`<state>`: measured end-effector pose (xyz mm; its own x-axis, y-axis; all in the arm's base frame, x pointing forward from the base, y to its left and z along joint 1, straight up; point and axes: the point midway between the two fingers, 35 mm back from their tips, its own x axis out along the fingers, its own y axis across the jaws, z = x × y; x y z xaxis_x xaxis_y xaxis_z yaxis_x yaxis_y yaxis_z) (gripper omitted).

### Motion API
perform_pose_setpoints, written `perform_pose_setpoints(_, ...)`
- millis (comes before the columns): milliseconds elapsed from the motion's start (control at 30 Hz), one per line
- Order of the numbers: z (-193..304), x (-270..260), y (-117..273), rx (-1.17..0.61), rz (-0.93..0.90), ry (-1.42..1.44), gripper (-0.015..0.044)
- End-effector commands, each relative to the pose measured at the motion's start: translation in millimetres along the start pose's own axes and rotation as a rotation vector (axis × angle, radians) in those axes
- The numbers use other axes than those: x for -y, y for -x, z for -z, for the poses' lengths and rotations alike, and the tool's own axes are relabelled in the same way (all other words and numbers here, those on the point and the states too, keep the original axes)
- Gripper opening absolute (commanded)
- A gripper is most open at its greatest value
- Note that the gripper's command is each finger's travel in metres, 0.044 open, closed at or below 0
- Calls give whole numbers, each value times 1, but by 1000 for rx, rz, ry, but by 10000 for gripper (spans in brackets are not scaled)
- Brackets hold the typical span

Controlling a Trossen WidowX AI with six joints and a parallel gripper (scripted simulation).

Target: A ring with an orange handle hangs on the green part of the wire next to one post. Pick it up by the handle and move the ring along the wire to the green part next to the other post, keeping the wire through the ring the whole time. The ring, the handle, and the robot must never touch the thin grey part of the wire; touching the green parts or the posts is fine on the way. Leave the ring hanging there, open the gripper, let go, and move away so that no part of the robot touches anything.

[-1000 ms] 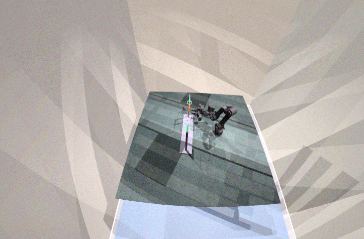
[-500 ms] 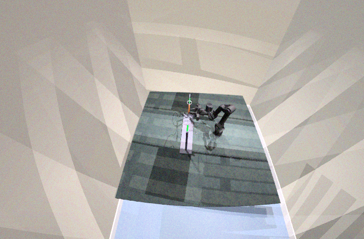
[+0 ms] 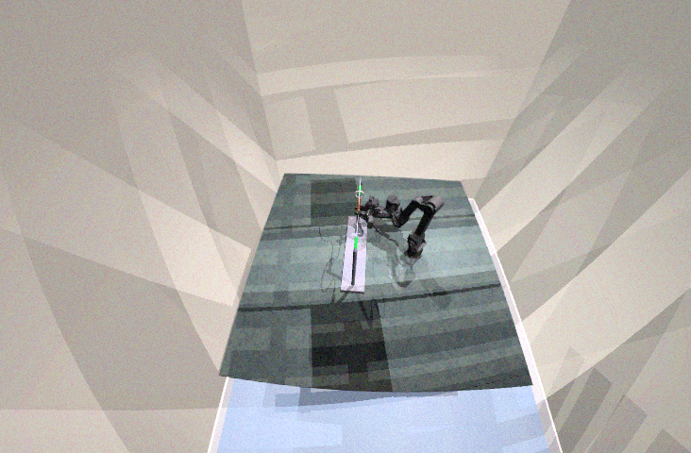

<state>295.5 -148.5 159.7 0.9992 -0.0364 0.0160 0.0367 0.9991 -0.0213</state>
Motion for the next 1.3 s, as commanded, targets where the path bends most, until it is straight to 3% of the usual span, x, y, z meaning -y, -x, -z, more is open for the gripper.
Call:
perform_pose_setpoints(0,0,-1,-7,1,0,-6,160)
perform_pose_setpoints(867,1,-3,-19,3,0,-6,160)
perform_pose_setpoints(1267,1,-4,-19,2,-3,-1,-150)
